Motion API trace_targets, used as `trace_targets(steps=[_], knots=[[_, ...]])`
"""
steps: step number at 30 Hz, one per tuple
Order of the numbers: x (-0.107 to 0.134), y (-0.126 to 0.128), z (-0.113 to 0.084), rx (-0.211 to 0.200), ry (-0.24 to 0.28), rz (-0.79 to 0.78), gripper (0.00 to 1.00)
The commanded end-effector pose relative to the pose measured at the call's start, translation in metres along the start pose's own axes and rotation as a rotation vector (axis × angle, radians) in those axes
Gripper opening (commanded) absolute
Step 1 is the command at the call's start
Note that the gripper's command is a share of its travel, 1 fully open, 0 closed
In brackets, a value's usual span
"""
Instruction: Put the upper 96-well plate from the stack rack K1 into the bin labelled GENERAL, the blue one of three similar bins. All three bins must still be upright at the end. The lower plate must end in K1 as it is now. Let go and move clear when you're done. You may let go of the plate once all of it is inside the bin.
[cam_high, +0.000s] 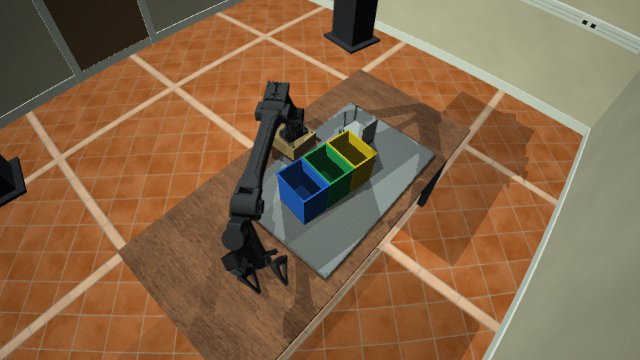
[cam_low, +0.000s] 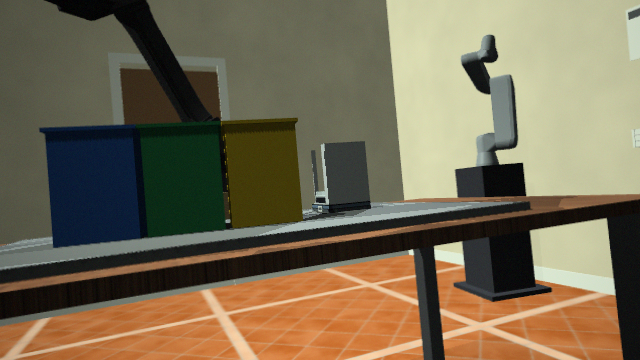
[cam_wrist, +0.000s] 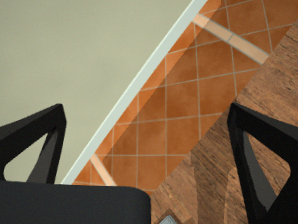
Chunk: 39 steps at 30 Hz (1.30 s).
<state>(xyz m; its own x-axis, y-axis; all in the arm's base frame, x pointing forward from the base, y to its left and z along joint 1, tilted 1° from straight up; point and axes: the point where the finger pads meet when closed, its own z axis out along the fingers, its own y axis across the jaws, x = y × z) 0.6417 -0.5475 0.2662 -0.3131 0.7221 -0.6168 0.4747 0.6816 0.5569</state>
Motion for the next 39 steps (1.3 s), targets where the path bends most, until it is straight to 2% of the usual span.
trace_targets(steps=[1,2,4,5,7,9,10,11,12,18,19,21,22,23,25,26,27,29,35,36,38,39], knots=[[-0.002,0.035,0.001,-0.026,-0.03,-0.012,1.0],[0.012,0.022,0.018,-0.017,-0.004,0.003,1.0],[0.012,0.022,0.018,-0.017,-0.004,0.003,1.0],[-0.002,0.037,0.013,-0.034,0.014,-0.021,1.0],[0.004,0.044,0.015,-0.041,0.055,-0.027,1.0],[0.008,0.056,0.012,-0.037,0.05,-0.025,1.0],[0.021,0.061,0.004,-0.032,0.065,0.001,1.0],[0.023,0.065,0.005,-0.032,0.065,0.002,1.0],[0.02,0.071,0.006,-0.042,0.039,-0.013,1.0],[0.037,0.095,0.013,-0.043,0.039,-0.012,1.0],[0.058,0.072,0.041,-0.026,0.082,0.012,1.0],[0.058,0.072,0.041,-0.026,0.082,0.012,1.0],[0.039,0.094,0.028,-0.048,0.088,-0.023,1.0],[0.04,0.093,0.027,-0.048,0.117,-0.025,1.0],[0.048,0.105,0.03,-0.049,0.127,-0.029,1.0],[0.071,0.097,0.036,-0.032,0.163,-0.004,1.0],[0.063,0.116,0.017,-0.041,0.139,0.0,1.0],[0.063,0.126,0.019,-0.053,0.113,-0.014,1.0],[0.082,0.149,0.023,-0.054,0.114,-0.012,1.0],[0.098,0.131,0.044,-0.039,0.147,0.005,1.0],[0.098,0.131,0.044,-0.039,0.147,0.005,1.0],[0.082,0.147,0.037,-0.057,0.161,-0.03,1.0]])
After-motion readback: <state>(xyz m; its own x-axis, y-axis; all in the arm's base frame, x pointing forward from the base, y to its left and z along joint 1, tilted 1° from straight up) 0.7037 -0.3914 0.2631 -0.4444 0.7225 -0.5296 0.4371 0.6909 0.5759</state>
